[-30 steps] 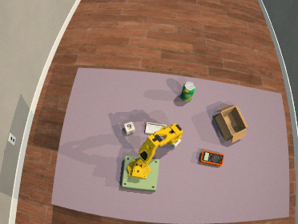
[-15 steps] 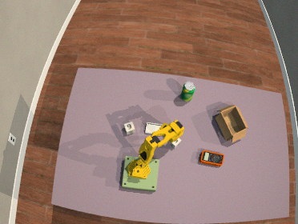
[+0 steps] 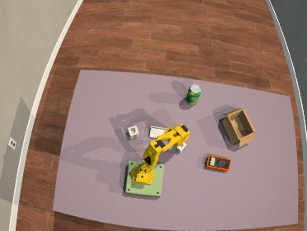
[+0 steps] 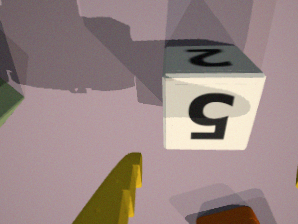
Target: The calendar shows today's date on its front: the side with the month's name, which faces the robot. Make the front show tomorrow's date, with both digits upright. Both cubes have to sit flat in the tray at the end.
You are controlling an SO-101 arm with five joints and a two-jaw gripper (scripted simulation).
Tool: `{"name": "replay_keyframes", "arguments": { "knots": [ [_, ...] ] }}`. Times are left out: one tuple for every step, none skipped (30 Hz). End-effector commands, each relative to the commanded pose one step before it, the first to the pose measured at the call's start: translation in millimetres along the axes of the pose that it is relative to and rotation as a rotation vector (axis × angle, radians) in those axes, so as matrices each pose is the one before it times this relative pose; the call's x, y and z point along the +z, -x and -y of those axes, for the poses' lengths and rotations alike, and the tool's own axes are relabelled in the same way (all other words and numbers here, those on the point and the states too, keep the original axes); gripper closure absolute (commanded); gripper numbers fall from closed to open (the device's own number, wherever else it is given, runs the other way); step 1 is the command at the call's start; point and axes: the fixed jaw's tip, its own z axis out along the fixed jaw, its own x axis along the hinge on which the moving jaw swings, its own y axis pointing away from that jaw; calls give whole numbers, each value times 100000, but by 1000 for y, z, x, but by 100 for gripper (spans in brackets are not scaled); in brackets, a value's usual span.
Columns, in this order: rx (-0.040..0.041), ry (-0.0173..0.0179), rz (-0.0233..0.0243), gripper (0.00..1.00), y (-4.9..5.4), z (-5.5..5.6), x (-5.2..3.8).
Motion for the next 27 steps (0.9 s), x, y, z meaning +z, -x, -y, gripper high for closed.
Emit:
{"name": "replay_keyframes", "arguments": {
  "knots": [
    [-113,-3113,-246,64,-1340,3124,-6492],
    [0,0,0,64,0,0,0],
    [0,0,0,64,0,0,0],
    [0,0,0,64,0,0,0],
    [0,-20,-2,64,-4,15,-32],
    [0,-113,-16,64,-13,95,-195],
    [0,-292,-41,64,-32,236,-510],
    [0,-528,-73,64,-58,436,-917],
    [0,-807,-110,64,-91,663,-1405],
    [0,-1112,-148,64,-126,902,-1941],
    [0,-1426,-196,64,-157,1165,-2488],
    [0,-1740,-237,64,-192,1408,-3040],
    [3,-2042,-278,64,-223,1653,-3564],
    [0,-2318,-315,64,-253,1866,-4050],
    [-1,-2563,-350,64,-280,2059,-4482],
    [0,-2768,-375,65,-304,2220,-4845],
    [-1,-2925,-397,65,-319,2343,-5118],
    [-1,-3031,-413,65,-328,2425,-5306],
    [-1,-3088,-419,65,-337,2468,-5407],
    [0,0,0,65,0,0,0],
    [0,0,0,65,0,0,0],
    [3,-3086,-420,65,-334,2462,-5404],
    [-2,-3035,-413,65,-331,2429,-5314],
    [1,-2925,-398,65,-320,2341,-5119],
    [-2,-2764,-375,65,-300,2217,-4838],
    [1,-2563,-350,65,-280,2057,-4484],
    [1,-2318,-316,65,-254,1871,-4048]
  ]
}}
